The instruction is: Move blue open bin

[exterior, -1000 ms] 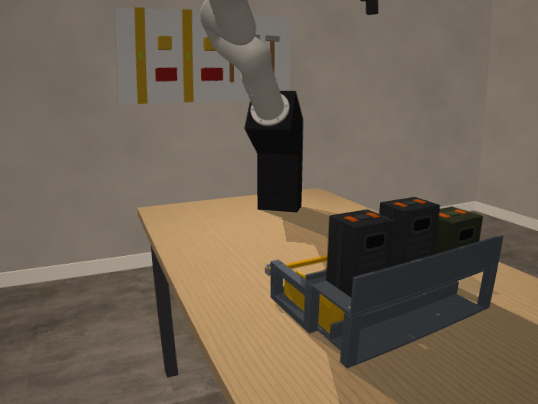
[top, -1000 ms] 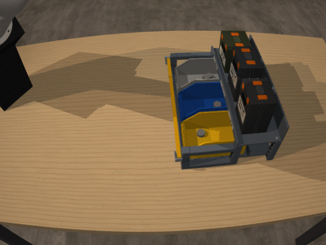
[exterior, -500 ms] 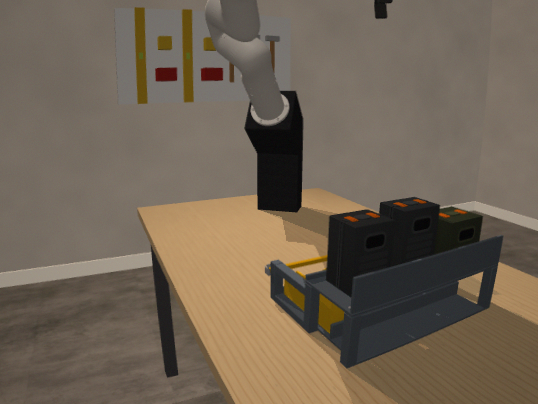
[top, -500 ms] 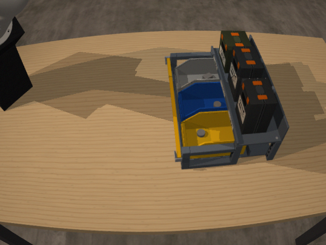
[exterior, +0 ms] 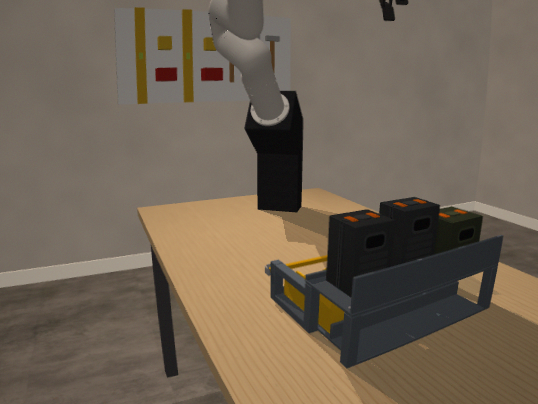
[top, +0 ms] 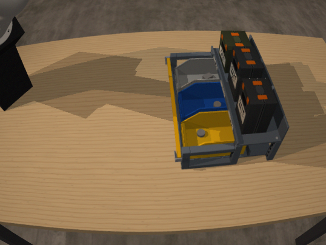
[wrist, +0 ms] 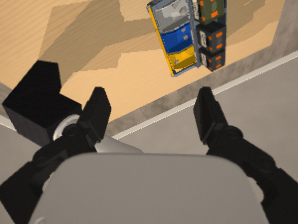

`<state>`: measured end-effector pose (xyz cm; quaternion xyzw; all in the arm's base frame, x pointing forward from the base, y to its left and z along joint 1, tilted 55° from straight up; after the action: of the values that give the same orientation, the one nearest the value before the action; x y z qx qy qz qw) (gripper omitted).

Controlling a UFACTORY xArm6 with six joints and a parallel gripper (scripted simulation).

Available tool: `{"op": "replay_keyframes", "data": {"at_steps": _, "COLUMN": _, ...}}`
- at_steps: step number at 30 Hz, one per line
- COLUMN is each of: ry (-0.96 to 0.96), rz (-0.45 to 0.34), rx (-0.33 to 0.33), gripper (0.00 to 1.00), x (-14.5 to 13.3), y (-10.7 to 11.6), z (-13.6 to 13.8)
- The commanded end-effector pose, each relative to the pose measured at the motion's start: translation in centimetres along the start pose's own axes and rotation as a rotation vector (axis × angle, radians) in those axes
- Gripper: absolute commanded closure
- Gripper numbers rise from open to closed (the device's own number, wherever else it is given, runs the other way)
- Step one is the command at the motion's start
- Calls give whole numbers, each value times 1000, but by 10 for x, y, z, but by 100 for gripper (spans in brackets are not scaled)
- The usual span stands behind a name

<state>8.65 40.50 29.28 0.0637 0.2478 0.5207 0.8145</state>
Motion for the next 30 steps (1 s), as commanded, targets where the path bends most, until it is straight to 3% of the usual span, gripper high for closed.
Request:
{"op": "replay_keyframes", "data": {"at_steps": 1, "ry": 42, "rz": 7, "rx": -3, "gripper": 0, "x": 9, "y": 2, "z": 0}}
{"op": "replay_keyframes", "data": {"at_steps": 9, "ry": 42, "rz": 7, "rx": -3, "gripper": 0, "x": 9, "y": 2, "z": 0}}
{"op": "replay_keyframes", "data": {"at_steps": 14, "ry": 292, "rz": 48, "rx": -51, "gripper": 0, "x": 55, "y": 5, "z": -16}}
{"op": "replay_keyframes", "data": {"at_steps": 26, "ry": 292, "rz": 48, "rx": -51, "gripper": 0, "x": 55, "y": 5, "z": -16}}
{"op": "replay_keyframes", "data": {"at_steps": 30, "ry": 330, "rz": 55, "rx": -58, "gripper": 0, "x": 92, "y": 7, "z": -27}}
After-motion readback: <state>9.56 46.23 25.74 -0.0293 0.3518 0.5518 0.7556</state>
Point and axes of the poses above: the point where the finger pads meet when closed, its own y axis back along the fingers, its own z axis across the jaws, x = y × z, the point moved 4 cm from there along y, back along the fingers, and after that the axes turned 6 degrees about y, right-handed, at the moved point
